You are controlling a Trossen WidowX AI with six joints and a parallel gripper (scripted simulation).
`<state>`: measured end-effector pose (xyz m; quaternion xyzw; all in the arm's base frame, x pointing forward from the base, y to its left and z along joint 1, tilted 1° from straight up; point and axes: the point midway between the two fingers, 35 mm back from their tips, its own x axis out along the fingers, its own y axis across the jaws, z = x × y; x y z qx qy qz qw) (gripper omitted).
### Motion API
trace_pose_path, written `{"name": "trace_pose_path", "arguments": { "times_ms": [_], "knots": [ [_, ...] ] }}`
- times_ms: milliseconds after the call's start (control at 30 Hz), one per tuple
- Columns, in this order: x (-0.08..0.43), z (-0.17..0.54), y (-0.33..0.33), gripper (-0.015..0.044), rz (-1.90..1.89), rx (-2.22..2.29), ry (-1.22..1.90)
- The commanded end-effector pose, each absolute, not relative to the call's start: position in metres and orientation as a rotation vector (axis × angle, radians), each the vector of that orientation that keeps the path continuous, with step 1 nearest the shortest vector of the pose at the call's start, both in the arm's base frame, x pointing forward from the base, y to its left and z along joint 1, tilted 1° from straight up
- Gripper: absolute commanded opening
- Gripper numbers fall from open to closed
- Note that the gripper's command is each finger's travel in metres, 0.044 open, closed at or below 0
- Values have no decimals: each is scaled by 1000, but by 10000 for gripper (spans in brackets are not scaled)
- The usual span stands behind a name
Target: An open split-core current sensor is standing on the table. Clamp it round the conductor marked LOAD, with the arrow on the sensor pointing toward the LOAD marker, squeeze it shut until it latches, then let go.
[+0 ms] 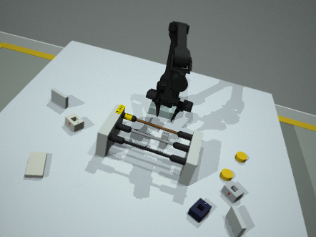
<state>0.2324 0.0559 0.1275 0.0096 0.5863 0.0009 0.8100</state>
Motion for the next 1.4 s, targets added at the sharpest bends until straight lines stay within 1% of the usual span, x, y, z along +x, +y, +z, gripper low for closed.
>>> {"name": "trace_pose_path", "arguments": {
  "times_ms": [0, 1367],
  "knots": [
    [224, 118, 75, 278, 39, -19, 1266],
    [242, 61, 77, 278, 39, -19, 1264]
  ]
}}
